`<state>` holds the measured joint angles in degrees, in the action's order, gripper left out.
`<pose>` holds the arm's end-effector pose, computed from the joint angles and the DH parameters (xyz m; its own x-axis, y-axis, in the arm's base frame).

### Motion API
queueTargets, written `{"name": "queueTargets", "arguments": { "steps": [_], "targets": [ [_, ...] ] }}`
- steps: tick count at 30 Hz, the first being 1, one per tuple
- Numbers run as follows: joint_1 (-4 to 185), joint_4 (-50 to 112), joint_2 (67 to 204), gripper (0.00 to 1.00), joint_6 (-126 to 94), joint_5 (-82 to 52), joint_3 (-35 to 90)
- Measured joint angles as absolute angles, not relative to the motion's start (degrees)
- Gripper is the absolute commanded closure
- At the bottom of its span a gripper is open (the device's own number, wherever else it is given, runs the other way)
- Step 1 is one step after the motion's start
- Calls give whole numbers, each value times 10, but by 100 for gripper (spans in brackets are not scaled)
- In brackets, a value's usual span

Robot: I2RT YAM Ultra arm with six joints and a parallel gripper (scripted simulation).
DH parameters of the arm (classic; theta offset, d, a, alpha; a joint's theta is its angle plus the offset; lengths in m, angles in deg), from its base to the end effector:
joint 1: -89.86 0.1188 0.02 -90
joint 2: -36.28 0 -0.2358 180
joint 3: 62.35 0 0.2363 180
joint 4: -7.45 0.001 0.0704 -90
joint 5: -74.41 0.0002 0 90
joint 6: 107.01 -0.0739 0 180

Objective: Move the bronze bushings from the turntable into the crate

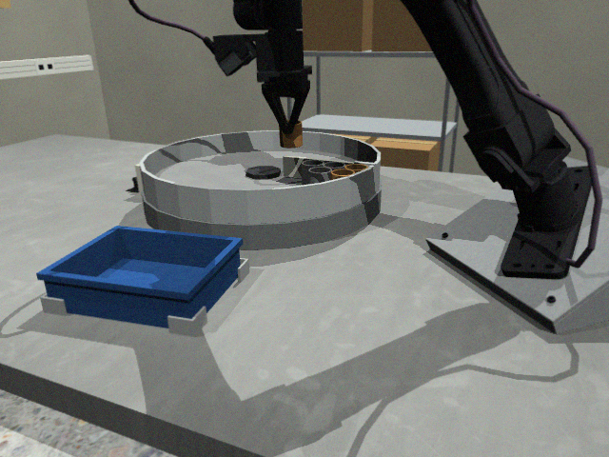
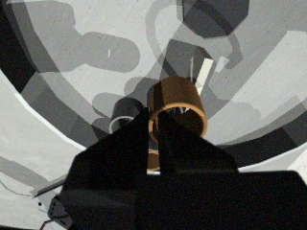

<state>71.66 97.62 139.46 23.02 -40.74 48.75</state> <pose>0.3199 -0.0711 0.2449 -0.8676 -0.3276 -0.3741 -0.4306 0.8712 0.2357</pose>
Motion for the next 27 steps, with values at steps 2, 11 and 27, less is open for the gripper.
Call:
{"name": "queueTargets", "arguments": {
  "steps": [2, 11, 27],
  "targets": [
    [725, 976, 1392, 100, 224, -406, 488],
    [770, 975, 1365, 100, 184, -397, 482],
    [954, 983, 1315, 100, 7, -360, 511]
  ]
}}
